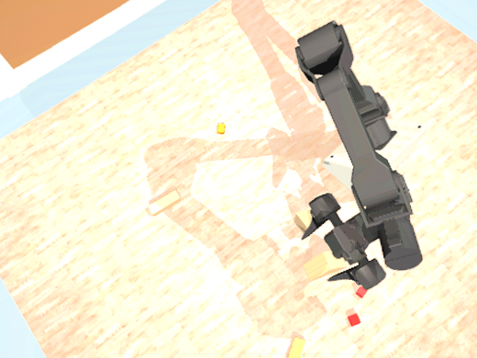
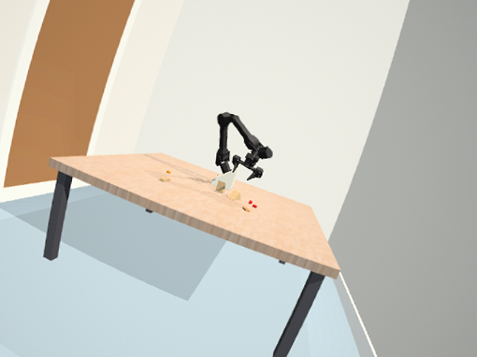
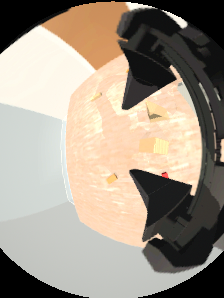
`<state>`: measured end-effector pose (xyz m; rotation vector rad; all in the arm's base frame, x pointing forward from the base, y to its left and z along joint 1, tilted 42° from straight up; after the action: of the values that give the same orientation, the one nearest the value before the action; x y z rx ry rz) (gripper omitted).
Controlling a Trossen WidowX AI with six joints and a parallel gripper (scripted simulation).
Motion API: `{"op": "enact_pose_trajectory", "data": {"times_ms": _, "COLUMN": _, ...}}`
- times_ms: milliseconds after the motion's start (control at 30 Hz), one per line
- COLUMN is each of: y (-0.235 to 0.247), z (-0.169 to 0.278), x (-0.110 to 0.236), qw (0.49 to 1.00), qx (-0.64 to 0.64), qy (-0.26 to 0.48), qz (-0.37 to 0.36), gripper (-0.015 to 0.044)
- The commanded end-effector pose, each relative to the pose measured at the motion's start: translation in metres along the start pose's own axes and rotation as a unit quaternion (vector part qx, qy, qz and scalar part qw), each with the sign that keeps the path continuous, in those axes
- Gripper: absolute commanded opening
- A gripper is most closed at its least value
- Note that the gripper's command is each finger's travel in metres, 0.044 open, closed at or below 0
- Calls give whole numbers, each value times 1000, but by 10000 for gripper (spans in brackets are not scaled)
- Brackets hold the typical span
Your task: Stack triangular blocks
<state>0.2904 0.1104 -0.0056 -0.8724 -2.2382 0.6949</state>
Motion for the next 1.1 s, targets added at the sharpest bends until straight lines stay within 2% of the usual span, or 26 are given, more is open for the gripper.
{"op": "enact_pose_trajectory", "data": {"times_ms": 0, "y": 6, "z": 17, "x": 7, "qw": 986, "qx": 168, "qy": 3, "qz": -8, "gripper": 440}}
{"op": "enact_pose_trajectory", "data": {"times_ms": 133, "y": 11, "z": 37, "x": 16, "qw": 912, "qx": 411, "qy": 2, "qz": -14, "gripper": 440}}
{"op": "enact_pose_trajectory", "data": {"times_ms": 300, "y": 14, "z": 63, "x": 25, "qw": 739, "qx": 674, "qy": -1, "qz": -16, "gripper": 440}}
{"op": "enact_pose_trajectory", "data": {"times_ms": 400, "y": 13, "z": 77, "x": 30, "qw": 598, "qx": 801, "qy": -2, "qz": -14, "gripper": 440}}
{"op": "enact_pose_trajectory", "data": {"times_ms": 500, "y": 12, "z": 91, "x": 34, "qw": 437, "qx": 900, "qy": -1, "qz": -10, "gripper": 440}}
{"op": "enact_pose_trajectory", "data": {"times_ms": 633, "y": 8, "z": 109, "x": 39, "qw": 199, "qx": 980, "qy": 3, "qz": -4, "gripper": 440}}
{"op": "enact_pose_trajectory", "data": {"times_ms": 700, "y": 6, "z": 115, "x": 41, "qw": 119, "qx": 993, "qy": 6, "qz": -2, "gripper": 440}}
{"op": "enact_pose_trajectory", "data": {"times_ms": 1067, "y": 6, "z": 115, "x": 41, "qw": 109, "qx": 994, "qy": 6, "qz": -1, "gripper": 440}}
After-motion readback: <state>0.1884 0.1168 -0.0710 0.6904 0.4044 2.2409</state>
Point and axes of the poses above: the point midway between the two fingers, 35 mm back from their tips, its own x axis back along the fingers, its own y axis across the jaws, z = x × y, the point moved 3 cm from there along x, back along the fingers, and after that the axes turned 8 degrees about -x, right-handed, at the moved point
